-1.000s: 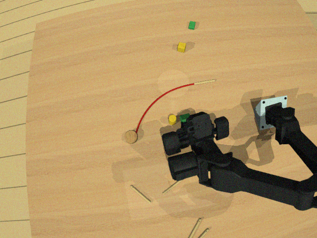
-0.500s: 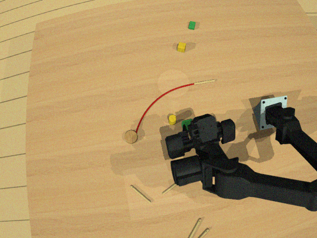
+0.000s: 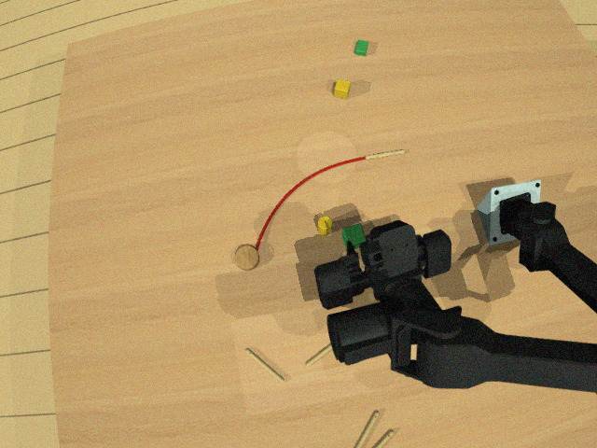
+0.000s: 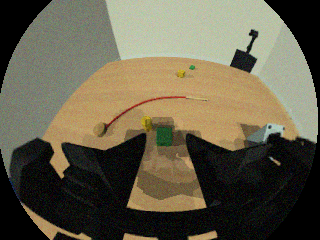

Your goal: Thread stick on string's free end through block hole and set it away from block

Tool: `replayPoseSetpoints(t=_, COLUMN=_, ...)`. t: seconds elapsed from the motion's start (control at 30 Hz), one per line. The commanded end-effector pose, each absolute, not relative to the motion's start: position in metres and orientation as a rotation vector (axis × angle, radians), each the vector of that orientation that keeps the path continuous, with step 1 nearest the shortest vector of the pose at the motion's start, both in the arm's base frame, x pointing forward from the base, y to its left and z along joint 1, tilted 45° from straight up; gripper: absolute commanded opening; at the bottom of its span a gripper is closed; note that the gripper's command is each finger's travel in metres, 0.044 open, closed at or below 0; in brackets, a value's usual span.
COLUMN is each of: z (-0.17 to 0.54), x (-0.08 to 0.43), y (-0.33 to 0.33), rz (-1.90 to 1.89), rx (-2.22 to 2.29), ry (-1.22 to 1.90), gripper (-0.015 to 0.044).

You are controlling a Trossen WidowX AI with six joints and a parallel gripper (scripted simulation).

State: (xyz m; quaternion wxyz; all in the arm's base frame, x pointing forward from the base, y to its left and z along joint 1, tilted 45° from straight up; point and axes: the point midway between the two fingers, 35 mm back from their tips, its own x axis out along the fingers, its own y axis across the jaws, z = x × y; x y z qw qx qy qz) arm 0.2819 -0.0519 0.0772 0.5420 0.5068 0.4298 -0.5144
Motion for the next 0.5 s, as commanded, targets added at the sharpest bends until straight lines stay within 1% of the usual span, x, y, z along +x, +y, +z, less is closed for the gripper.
replayPoseSetpoints(t=0.0, z=0.079, x=0.283, y=-0.052, rz=-1.216, rx=1.203, ry=1.021, gripper=0.0242)
replayPoseSetpoints(t=0.1, z=0.074, x=0.281, y=-0.053, rz=-1.136, rx=1.119, ry=1.119, gripper=0.0321)
replayPoseSetpoints(t=0.23, z=0.065, x=0.280, y=-0.055, rz=-0.870, rx=0.901, ry=1.347, gripper=0.0426)
replayPoseSetpoints(t=0.27, z=0.063, x=0.280, y=-0.055, rz=-0.796, rx=0.850, ry=1.395, gripper=0.0440)
replayPoseSetpoints(t=0.47, z=0.052, x=0.279, y=-0.058, rz=-0.312, rx=0.556, ry=1.585, gripper=0.0440)
